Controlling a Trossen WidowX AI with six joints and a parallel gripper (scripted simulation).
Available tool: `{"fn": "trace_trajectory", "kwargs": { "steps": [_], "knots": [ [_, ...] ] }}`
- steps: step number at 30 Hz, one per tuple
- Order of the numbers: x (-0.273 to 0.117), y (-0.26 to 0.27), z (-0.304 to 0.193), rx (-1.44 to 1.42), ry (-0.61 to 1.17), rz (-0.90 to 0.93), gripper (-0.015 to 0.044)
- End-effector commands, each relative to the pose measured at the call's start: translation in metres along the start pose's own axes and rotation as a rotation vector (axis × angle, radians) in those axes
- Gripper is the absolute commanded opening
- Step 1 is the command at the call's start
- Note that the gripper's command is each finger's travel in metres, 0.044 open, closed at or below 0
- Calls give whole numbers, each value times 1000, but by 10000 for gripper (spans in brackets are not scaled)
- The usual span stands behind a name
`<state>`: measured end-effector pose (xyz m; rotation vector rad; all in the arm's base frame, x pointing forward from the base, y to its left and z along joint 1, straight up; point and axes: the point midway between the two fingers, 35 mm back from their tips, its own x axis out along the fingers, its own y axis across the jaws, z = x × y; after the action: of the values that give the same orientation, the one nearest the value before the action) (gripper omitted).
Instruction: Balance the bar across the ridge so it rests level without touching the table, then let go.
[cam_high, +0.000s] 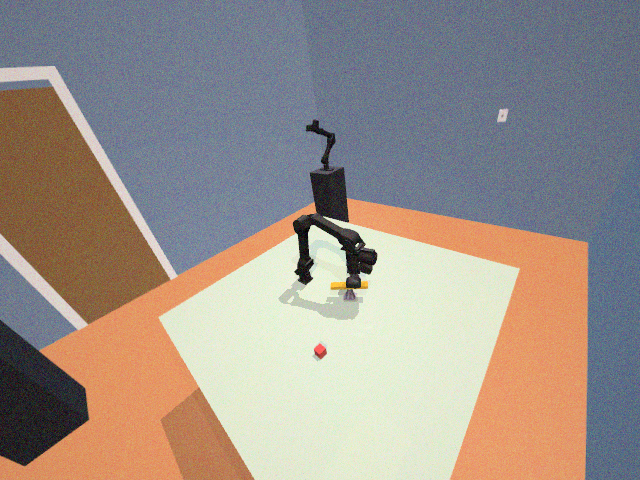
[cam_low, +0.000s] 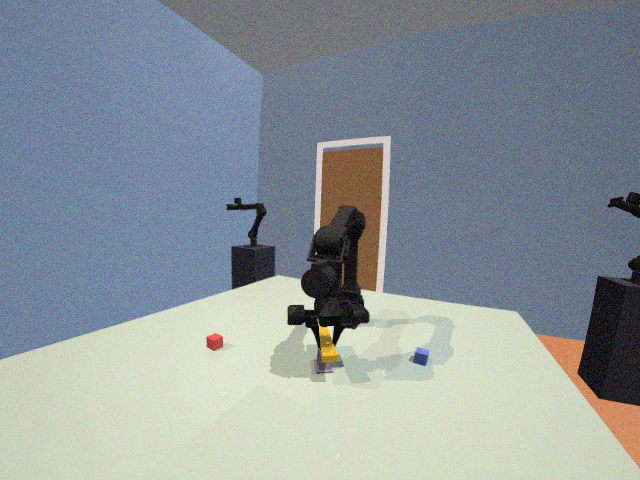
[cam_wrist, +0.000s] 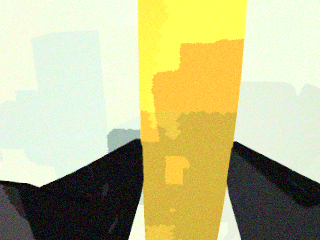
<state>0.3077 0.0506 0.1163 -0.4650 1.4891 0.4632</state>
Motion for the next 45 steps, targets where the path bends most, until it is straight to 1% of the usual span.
{"fn": "trace_trajectory", "kwargs": {
  "steps": [1, 45],
  "knots": [
    [1, -1, 0, 3, 1, -3, 0],
    [4, 0, 0, 3, 1, -3, 0]
  ]
}}
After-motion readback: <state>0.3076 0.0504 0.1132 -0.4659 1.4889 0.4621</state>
